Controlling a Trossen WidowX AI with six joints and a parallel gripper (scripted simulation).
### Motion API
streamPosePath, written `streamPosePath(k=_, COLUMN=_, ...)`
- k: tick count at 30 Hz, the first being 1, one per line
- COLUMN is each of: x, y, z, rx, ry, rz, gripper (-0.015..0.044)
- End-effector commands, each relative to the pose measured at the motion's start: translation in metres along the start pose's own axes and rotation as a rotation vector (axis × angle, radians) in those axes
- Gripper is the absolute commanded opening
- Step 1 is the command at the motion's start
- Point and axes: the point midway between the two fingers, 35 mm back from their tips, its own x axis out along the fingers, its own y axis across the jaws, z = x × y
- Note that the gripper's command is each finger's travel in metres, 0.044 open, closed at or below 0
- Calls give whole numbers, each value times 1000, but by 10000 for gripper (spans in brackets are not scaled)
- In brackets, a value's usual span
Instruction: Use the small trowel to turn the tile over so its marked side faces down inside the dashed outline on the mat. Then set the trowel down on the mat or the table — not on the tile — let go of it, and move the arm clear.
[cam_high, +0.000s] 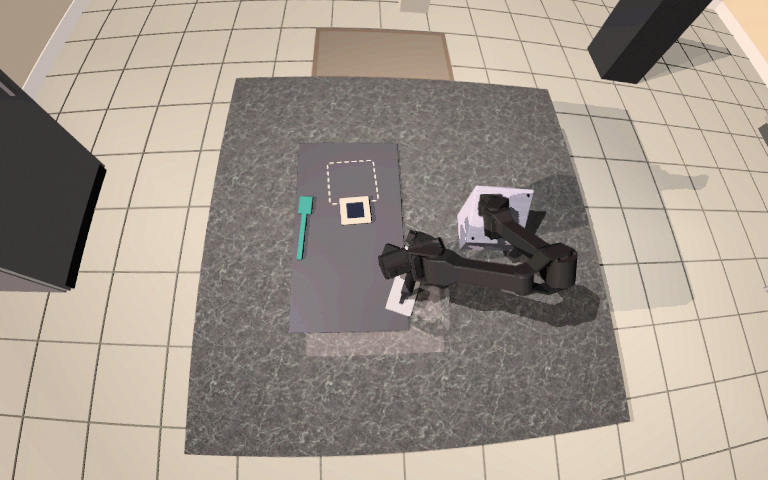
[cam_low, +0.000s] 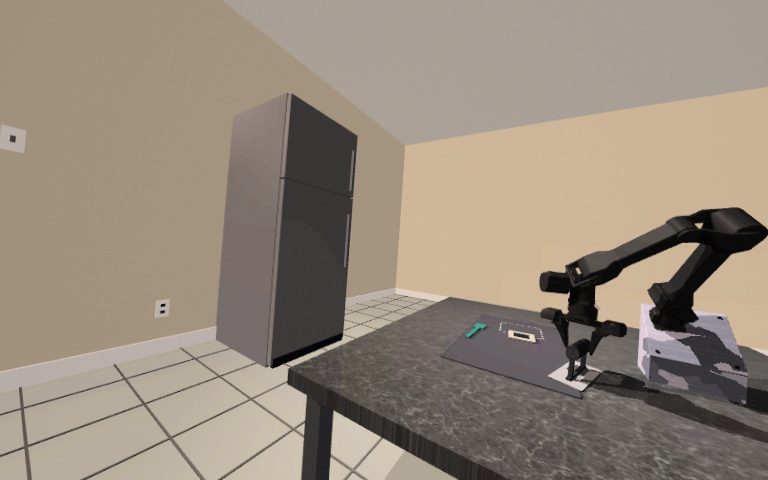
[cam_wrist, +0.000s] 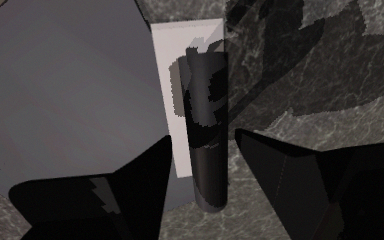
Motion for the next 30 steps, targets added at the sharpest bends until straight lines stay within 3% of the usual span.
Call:
streamPosePath(k=1, x=-2, y=0, z=1, rx=10, ry=-3, rz=-2, gripper=270)
streamPosePath(k=6, x=-45, y=-1, z=1, rx=10, ry=-4, rz=-2, gripper=270)
streamPosePath(k=19, x=-56, y=0, z=2, rx=10, ry=-8, rz=3, gripper=300)
streamPosePath(k=30, x=-50, y=-2, z=5, rx=-217, ry=-70, rz=35, gripper=300)
